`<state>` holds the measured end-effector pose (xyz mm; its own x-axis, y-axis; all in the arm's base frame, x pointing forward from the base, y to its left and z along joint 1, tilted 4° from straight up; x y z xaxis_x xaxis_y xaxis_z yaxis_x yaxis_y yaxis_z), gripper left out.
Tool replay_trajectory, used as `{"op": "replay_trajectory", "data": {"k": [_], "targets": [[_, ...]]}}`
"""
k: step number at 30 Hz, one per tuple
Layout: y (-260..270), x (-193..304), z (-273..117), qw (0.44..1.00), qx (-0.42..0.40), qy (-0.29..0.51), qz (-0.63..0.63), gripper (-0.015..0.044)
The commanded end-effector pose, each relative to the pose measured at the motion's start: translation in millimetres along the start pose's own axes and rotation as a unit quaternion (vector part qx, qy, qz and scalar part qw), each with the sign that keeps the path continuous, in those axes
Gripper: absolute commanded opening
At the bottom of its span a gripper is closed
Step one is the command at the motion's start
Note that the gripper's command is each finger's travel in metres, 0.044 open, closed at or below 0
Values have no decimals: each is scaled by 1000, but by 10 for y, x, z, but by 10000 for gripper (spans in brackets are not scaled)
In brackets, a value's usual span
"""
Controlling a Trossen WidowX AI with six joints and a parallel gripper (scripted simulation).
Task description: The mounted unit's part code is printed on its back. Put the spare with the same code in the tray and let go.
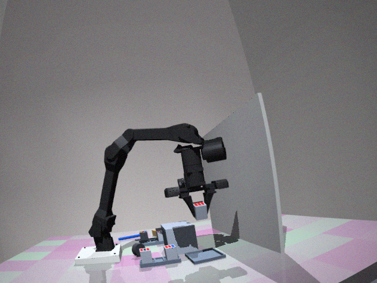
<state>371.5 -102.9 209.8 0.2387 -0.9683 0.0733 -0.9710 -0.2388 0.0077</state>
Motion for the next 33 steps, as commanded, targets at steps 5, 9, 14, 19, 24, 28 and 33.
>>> {"op": "replay_trajectory", "data": {"k": [5, 9, 14, 19, 24, 28, 33], "targets": [[-1, 4, 69, 1000, -3, 0, -2, 0], [-4, 5, 98, 1000, -3, 0, -2, 0], [-8, 7, 134, 1000, -3, 0, -2, 0], [-11, 9, 170, 1000, -3, 0, -2, 0], [-13, 11, 207, 1000, -3, 0, -2, 0], [-15, 12, 236, 1000, -3, 0, -2, 0], [-17, 13, 272, 1000, -3, 0, -2, 0]]}}
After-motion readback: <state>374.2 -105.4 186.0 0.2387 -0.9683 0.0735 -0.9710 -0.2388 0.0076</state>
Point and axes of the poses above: the point midway between the two fingers, 35 mm back from their tips, its own z axis out along the fingers, its own y axis across the jaws, x = y × z, the point moved 6 cm from there along -z, back along the fingers, and after that the axes turned 3 degrees about -z, right-handed, at the moved point
